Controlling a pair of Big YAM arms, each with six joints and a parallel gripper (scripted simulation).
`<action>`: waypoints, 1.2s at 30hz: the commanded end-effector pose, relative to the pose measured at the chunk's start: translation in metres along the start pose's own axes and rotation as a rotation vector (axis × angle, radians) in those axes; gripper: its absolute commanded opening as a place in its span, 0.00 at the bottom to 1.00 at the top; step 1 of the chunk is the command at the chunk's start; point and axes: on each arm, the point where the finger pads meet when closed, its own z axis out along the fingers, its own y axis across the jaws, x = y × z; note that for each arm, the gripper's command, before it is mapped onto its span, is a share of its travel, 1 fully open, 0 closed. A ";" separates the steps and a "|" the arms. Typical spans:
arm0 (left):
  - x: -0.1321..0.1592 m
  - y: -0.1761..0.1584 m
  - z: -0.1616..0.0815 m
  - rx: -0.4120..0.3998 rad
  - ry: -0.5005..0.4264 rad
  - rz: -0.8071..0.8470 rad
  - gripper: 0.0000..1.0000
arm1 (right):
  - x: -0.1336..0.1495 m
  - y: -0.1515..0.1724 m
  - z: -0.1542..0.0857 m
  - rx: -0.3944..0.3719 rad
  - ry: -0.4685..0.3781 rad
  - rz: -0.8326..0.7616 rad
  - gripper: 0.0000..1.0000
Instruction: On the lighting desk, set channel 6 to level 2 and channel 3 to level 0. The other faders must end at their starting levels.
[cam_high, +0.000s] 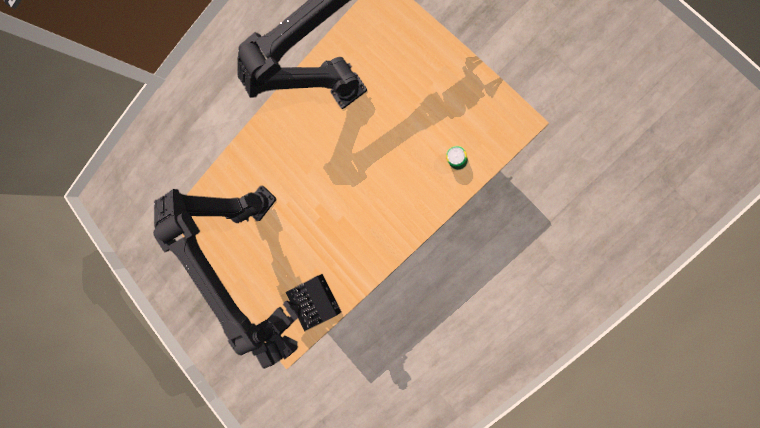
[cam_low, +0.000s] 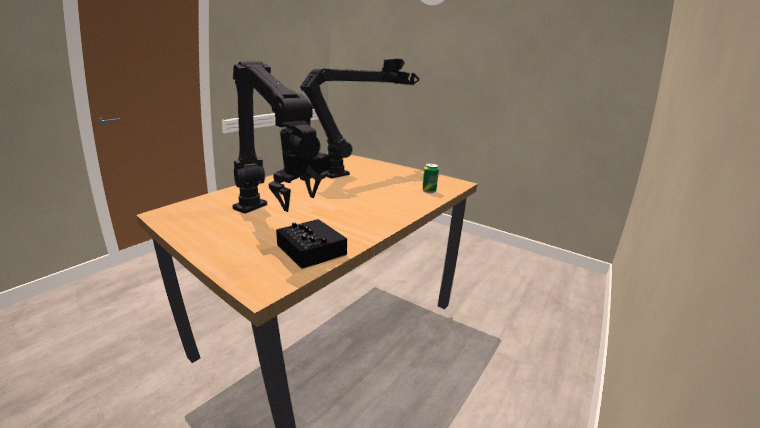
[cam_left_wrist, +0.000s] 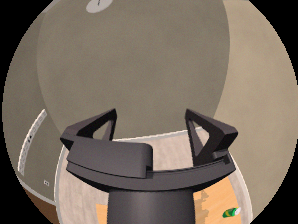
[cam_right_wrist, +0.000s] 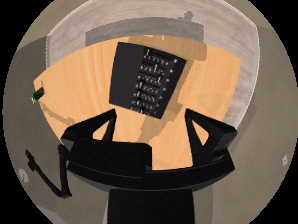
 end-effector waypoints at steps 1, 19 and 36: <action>-0.012 0.003 -0.003 -0.003 -0.038 -0.008 1.00 | -0.019 0.012 -0.038 0.029 -0.051 0.274 1.00; -0.012 0.003 -0.003 -0.003 -0.038 -0.008 1.00 | -0.011 0.039 -0.044 0.031 -0.023 1.091 1.00; -0.012 0.003 -0.003 -0.003 -0.038 -0.008 1.00 | -0.012 0.042 -0.050 0.063 -0.147 1.583 1.00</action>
